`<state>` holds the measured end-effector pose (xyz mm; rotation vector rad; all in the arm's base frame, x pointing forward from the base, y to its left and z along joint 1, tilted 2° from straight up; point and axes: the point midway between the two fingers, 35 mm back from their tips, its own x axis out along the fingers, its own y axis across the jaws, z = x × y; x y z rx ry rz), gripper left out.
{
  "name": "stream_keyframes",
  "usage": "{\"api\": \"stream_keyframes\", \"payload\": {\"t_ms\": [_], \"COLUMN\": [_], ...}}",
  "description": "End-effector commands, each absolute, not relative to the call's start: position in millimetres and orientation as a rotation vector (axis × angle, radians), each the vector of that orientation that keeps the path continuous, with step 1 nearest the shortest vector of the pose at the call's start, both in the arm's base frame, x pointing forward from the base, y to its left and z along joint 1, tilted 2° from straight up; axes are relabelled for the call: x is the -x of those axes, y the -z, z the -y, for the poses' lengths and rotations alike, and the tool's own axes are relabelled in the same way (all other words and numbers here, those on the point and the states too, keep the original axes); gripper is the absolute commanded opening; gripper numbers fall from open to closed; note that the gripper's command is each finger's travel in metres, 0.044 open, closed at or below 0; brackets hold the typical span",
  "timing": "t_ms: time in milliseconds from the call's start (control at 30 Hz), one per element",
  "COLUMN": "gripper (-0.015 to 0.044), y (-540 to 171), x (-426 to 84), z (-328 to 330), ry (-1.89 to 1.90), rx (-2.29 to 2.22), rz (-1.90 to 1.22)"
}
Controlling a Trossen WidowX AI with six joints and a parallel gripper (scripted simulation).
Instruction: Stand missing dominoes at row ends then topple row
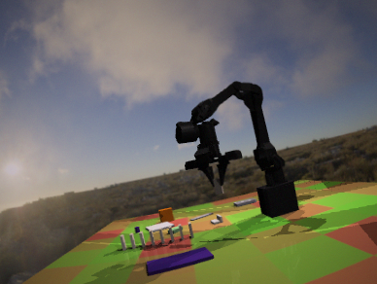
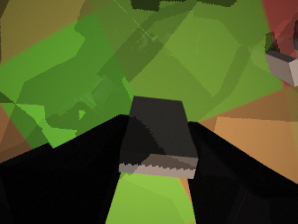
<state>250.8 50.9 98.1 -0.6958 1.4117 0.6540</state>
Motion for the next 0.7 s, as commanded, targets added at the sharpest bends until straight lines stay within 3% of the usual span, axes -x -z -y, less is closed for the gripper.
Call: {"api": "stream_keyframes", "payload": {"t_ms": [0, 200, 467, 667], "gripper": [0.0107, 0.0107, 0.0107, 0.0107], "y": [-102, -105, -104, -65], "x": [-272, -321, -323, -331], "z": [-34, 15, 17, 18], "ry": [-0.444, 0.092, 0.108, 0.108], "rx": [0.49, -0.063, -0.08, -0.08], "rz": [-1.468, -1.505, -1.504, -1.504]}}
